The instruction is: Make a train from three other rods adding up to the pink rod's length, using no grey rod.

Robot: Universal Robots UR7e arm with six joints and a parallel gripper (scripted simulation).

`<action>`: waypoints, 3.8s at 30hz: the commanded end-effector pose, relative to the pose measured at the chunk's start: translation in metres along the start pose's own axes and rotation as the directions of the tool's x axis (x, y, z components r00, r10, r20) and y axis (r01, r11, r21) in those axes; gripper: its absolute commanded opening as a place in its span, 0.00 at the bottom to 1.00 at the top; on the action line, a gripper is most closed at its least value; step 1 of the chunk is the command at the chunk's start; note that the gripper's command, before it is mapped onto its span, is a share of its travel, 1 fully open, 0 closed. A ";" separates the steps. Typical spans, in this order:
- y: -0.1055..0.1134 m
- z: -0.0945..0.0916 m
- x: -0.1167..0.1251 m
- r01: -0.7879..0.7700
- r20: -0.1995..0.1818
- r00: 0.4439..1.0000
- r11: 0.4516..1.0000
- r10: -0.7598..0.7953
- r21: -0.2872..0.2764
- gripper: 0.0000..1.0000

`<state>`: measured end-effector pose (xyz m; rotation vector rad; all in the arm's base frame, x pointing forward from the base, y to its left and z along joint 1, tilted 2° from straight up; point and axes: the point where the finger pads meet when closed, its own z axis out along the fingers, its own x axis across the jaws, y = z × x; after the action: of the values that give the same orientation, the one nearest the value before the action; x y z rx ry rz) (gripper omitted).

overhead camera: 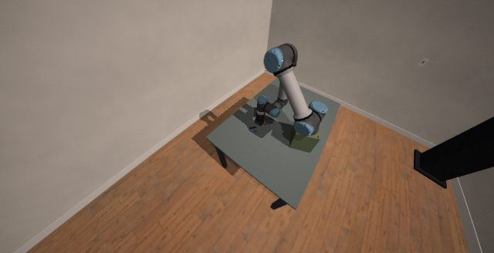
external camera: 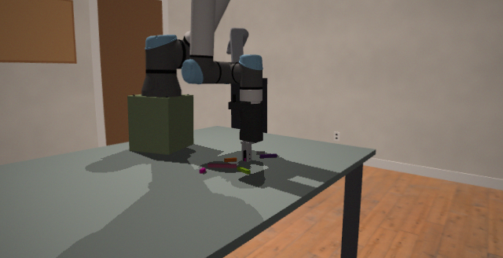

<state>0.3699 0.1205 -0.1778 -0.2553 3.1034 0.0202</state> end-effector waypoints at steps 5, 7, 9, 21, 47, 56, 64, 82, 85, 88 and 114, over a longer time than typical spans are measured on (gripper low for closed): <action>0.000 -0.002 0.000 0.000 0.001 1.000 1.000 0.000 0.000 0.24; 0.000 -0.004 0.000 0.000 0.001 1.000 1.000 0.000 0.000 0.24; 0.000 -0.007 0.000 0.000 0.001 1.000 1.000 0.000 0.000 0.24; 0.000 -0.034 0.000 0.000 0.001 1.000 1.000 0.000 0.000 0.24; 0.000 -0.099 0.000 0.000 0.001 1.000 1.000 0.000 0.000 0.24; 0.000 -0.100 0.000 0.000 0.001 1.000 1.000 0.000 0.000 0.24; -0.002 -0.100 -0.001 0.003 0.001 1.000 1.000 -0.003 0.000 0.24; -0.115 -0.100 0.000 0.185 0.000 0.983 0.983 -0.185 0.001 0.24; -0.143 -0.100 0.006 0.230 0.000 0.973 0.973 -0.230 0.001 0.24; -0.151 -0.100 0.008 0.244 0.000 0.970 0.970 -0.244 0.001 0.24; -0.194 -0.101 0.022 0.317 0.001 0.948 0.948 -0.317 0.001 0.24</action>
<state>0.3766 -0.0754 -0.0801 -0.7499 3.0202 0.0136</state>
